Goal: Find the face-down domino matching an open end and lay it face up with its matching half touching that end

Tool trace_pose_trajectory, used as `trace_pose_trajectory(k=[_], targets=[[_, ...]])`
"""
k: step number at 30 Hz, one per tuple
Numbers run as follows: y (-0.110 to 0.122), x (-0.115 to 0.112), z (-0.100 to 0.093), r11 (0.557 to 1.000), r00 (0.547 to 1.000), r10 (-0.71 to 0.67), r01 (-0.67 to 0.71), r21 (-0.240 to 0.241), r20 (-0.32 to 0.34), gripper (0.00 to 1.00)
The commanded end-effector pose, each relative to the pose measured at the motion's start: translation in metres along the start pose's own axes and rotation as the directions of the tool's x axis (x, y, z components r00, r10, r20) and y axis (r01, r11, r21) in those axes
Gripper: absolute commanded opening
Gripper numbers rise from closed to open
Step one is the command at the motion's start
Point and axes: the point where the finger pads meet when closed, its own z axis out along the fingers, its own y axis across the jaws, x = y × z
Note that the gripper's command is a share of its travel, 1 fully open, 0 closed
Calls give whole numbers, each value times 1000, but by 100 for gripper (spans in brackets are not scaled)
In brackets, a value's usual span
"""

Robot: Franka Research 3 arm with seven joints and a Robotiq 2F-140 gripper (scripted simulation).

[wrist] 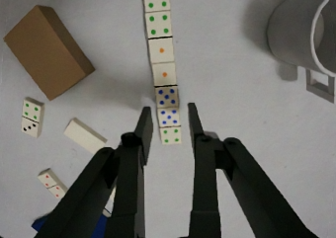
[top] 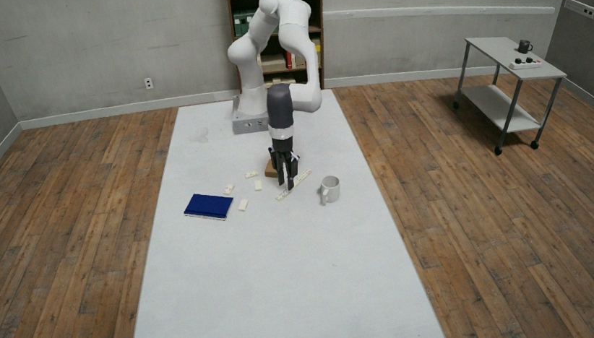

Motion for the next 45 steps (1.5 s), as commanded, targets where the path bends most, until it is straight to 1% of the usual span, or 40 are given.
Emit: trace_pose_trajectory(k=[1,12,18,25,27,37,42,45], targets=[[0,0,-1,1000,1000,0,0,0,0,33],[0,0,-11,1000,1000,0,0,0,0,33],[0,0,-25,1000,1000,0,0,0,0,33],[0,0,-46,1000,1000,0,0,0,0,33],[0,0,-46,1000,1000,0,0,0,0,33],[0,0,-74,1000,1000,0,0,0,0,33],[0,0,-83,1000,1000,0,0,0,0,33],[0,0,-85,1000,1000,0,0,0,0,33]])
